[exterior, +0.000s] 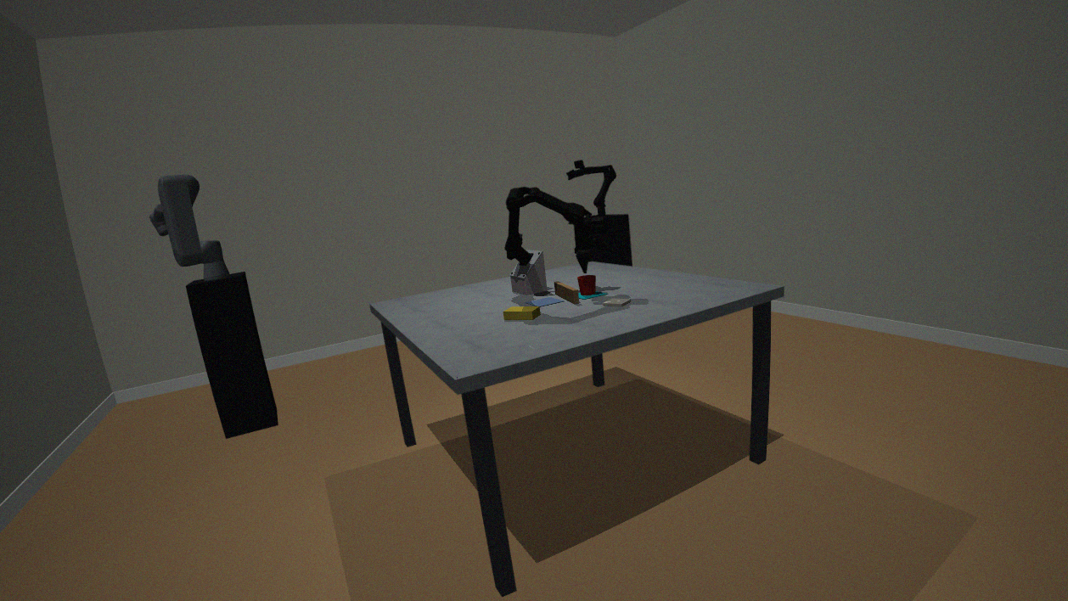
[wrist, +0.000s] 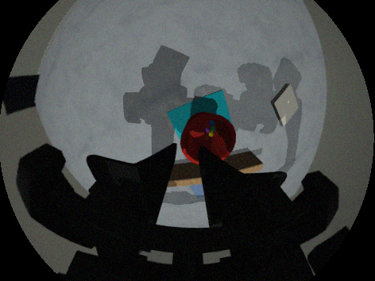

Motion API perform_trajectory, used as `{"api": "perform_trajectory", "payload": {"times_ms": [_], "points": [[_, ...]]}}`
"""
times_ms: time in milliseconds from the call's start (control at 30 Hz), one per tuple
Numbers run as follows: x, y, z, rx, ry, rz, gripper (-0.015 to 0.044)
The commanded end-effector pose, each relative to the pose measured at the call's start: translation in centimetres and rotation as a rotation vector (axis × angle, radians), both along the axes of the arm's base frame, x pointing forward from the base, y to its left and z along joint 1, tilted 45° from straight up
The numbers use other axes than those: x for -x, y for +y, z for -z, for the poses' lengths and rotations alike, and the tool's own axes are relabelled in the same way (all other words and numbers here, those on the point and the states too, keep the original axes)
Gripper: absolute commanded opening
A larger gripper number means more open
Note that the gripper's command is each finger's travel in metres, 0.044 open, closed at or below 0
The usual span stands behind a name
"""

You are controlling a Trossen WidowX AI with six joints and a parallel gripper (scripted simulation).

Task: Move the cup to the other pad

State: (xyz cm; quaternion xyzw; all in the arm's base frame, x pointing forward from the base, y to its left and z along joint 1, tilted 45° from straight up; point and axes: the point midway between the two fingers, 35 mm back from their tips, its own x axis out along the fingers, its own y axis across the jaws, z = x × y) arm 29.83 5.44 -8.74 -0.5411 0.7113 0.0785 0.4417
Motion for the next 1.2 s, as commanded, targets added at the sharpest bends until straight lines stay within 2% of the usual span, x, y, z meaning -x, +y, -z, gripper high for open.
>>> {"api": "perform_trajectory", "payload": {"times_ms": [0,67,467,867,1167], "points": [[0.0,0.6,-0.6,-0.006,-0.008,0.002,0.0128],[0.0,0.6,-0.6,-0.006,-0.008,0.002,0.0128],[-0.1,0.8,-0.8,-0.003,-0.003,-0.001,0.0440],[0.0,4.6,-5.0,-0.009,-0.006,0.002,0.0440],[0.0,4.4,-4.7,-0.005,-0.004,-0.005,0.0440]]}}
